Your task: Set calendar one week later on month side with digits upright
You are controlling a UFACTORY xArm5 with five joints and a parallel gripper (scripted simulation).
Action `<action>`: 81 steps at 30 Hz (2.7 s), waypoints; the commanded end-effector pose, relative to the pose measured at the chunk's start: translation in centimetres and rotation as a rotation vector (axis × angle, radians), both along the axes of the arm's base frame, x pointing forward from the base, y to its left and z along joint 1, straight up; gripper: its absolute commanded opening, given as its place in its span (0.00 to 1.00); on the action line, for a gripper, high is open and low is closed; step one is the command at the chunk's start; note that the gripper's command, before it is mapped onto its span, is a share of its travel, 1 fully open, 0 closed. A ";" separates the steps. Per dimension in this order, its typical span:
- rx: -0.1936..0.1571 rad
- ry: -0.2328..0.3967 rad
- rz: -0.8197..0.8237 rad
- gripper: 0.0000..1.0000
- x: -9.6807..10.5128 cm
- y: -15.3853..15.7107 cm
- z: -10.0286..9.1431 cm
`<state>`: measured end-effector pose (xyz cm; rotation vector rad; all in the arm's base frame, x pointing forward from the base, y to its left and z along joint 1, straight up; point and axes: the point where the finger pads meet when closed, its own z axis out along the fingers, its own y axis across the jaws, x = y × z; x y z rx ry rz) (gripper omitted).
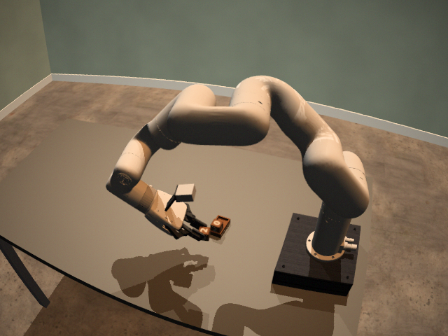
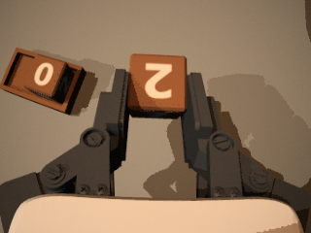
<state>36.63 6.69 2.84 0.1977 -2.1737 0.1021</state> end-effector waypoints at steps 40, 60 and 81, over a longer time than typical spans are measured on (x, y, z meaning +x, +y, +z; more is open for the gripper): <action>0.001 -0.003 0.000 0.27 0.1 0.0 -4.4; 0.001 -0.003 0.000 0.27 0.1 0.0 -6.2; 0.001 -0.003 0.000 0.27 0.1 0.0 -6.3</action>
